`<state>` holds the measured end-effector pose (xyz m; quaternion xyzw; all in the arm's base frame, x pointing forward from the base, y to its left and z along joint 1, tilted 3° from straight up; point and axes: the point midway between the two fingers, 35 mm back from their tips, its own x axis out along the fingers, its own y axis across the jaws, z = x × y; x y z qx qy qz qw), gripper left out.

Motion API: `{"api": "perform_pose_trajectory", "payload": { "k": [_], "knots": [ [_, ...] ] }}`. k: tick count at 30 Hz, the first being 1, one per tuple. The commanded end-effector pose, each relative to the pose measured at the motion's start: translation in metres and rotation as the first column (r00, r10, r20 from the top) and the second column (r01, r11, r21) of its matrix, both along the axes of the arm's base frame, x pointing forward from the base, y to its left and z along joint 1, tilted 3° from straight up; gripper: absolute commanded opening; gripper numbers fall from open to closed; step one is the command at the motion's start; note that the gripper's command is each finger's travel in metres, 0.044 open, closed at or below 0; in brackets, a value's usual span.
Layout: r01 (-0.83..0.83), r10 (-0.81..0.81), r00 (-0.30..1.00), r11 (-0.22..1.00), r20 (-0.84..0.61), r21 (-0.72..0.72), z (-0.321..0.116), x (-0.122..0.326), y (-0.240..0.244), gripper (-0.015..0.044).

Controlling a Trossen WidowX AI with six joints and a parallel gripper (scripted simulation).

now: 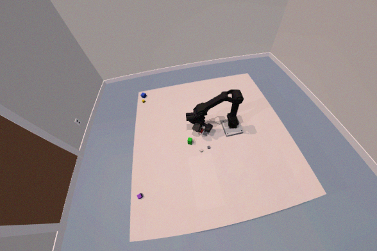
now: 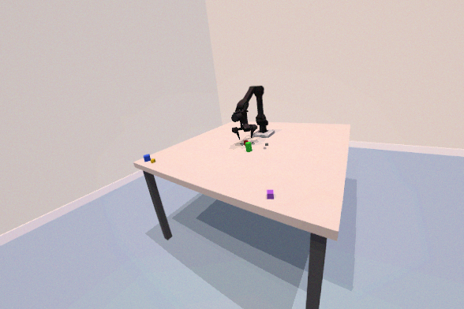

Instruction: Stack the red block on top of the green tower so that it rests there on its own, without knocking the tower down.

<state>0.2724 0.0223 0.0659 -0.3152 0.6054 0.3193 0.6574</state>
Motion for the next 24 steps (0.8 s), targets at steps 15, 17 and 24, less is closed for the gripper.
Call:
{"api": "perform_pose_trajectory", "payload": {
  "k": [15, 17, 24],
  "knots": [
    [0.005, -0.005, 1.000, 1.000, -0.008, -0.006, -0.031, 0.000, 0.000, 0.0440],
    [0.005, -0.005, 1.000, 1.000, -0.008, -0.006, -0.034, 0.000, 0.000, 0.0440],
    [0.005, -0.005, 1.000, 1.000, -0.008, -0.006, -0.039, 0.000, 0.000, 0.0440]
  ]
}}
